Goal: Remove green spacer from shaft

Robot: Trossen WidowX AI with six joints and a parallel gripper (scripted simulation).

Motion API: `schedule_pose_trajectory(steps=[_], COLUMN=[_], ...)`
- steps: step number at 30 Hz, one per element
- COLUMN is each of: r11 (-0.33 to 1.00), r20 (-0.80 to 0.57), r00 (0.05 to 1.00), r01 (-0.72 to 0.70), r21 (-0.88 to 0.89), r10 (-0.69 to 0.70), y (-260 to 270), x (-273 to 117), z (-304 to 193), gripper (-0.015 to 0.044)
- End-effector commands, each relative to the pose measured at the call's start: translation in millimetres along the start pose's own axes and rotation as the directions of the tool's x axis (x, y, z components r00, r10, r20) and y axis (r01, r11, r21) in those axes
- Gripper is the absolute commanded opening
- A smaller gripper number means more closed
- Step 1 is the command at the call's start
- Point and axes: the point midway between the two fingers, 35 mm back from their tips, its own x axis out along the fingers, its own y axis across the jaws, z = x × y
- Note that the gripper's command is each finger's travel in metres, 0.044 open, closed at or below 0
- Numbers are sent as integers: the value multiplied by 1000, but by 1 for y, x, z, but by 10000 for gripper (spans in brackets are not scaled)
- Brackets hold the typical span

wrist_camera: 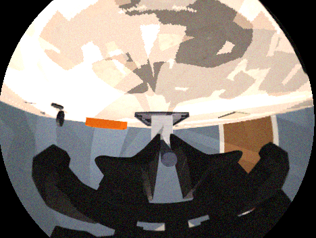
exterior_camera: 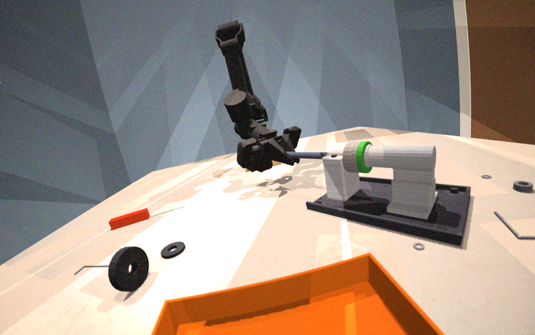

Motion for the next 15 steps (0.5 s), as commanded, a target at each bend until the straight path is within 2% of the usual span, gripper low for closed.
schedule_pose_trajectory(steps=[1, 15], r11=[1000, 1000], r20=[-1, -1], r00=[1000, 1000], r01=[3, 3], r21=[-3, -3], r10=[-3, -3], y=[-1, -1], x=[-1, -2], z=[0, 1], gripper=[0, 0])
